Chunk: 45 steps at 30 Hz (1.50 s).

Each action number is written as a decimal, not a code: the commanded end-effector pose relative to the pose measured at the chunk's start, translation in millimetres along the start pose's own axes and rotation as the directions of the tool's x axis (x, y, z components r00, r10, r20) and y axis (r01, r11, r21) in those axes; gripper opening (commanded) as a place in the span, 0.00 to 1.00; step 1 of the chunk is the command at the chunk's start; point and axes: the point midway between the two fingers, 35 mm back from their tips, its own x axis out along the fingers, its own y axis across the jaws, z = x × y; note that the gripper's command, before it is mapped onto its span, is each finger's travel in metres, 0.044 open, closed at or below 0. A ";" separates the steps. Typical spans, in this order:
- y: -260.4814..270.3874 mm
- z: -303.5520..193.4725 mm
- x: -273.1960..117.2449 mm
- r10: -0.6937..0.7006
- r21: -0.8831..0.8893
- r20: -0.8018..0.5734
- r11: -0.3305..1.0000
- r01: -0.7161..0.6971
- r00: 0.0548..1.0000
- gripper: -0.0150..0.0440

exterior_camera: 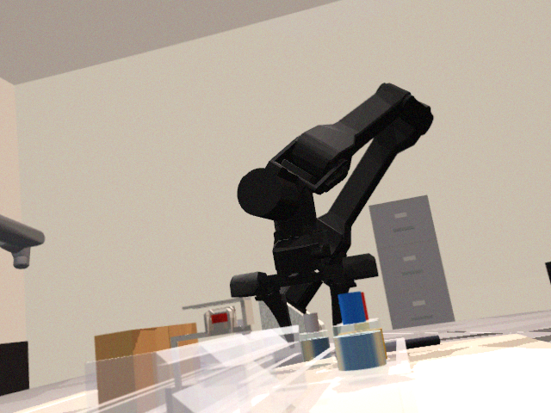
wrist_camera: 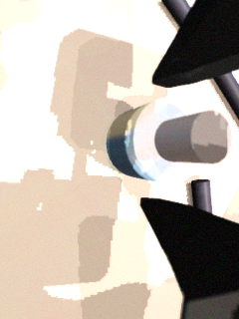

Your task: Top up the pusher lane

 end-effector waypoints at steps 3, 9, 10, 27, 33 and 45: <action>0.4 0.3 0.2 0.003 0.004 0.002 1.000 -0.003 1.000 0.53; 0.2 0.5 -0.6 0.003 0.004 0.002 1.000 -0.003 1.000 0.40; -0.3 1.2 -3.3 0.002 0.004 0.002 1.000 -0.002 1.000 0.35; -8.3 1.2 -101.3 -0.003 0.005 0.001 1.000 0.003 1.000 0.25; -11.7 5.8 -102.5 -0.002 0.004 0.001 1.000 0.002 1.000 0.25; -41.7 47.9 -73.7 -0.003 0.000 0.004 1.000 0.003 1.000 0.25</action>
